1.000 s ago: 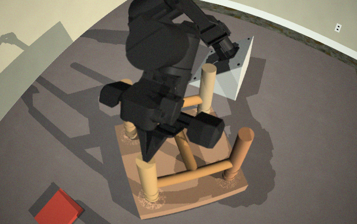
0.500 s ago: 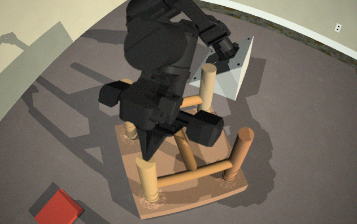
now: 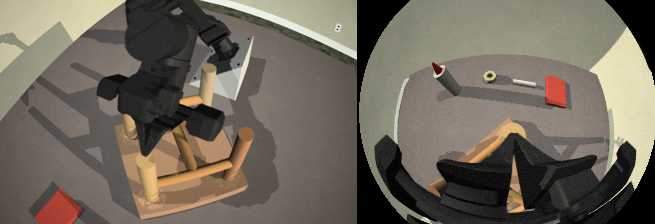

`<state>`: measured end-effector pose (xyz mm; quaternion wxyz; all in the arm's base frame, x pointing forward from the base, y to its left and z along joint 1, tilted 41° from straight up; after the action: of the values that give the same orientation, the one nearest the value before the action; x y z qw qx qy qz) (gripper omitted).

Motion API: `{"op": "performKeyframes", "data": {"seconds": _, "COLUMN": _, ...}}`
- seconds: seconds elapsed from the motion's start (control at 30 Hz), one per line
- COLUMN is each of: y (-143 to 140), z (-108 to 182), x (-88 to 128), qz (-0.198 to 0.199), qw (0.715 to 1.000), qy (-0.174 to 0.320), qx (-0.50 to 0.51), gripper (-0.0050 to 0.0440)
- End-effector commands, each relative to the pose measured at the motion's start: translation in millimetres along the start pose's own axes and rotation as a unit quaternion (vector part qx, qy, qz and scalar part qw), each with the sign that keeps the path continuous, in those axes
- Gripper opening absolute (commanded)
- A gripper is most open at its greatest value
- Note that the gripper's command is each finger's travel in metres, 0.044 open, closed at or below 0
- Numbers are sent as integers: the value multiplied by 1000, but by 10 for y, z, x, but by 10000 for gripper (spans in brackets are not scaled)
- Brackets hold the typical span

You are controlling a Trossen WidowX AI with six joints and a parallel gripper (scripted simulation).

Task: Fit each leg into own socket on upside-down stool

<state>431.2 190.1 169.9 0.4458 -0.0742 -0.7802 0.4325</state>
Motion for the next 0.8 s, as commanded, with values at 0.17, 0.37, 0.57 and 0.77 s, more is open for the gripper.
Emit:
{"op": "performKeyframes", "data": {"seconds": 0.17, "y": 5, "z": -66, "x": 95, "qz": 3, "qw": 1000, "qy": -6, "qx": -2, "gripper": 0}}
{"op": "performKeyframes", "data": {"seconds": 0.37, "y": 312, "z": -36, "x": 217, "qz": -30, "qw": 999, "qy": 14, "qx": 32, "gripper": 0}}
{"op": "performKeyframes", "data": {"seconds": 0.57, "y": 731, "z": 4, "x": 411, "qz": -67, "qw": 995, "qy": 39, "qx": 69, "gripper": 0}}
{"op": "performKeyframes", "data": {"seconds": 0.77, "y": 1211, "z": 194, "x": 701, "qz": -96, "qw": 982, "qy": 96, "qx": 131, "gripper": 0}}
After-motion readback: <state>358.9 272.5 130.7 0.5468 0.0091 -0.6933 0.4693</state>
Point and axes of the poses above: the point midway between the two fingers, 35 mm back from their tips, its own x axis back along the fingers, its own y axis across the jaws, z = x × y, the point moved 6 cm from there along x, back along the fingers, and after that the axes turned 15 degrees about x, right-handed, at the moved point
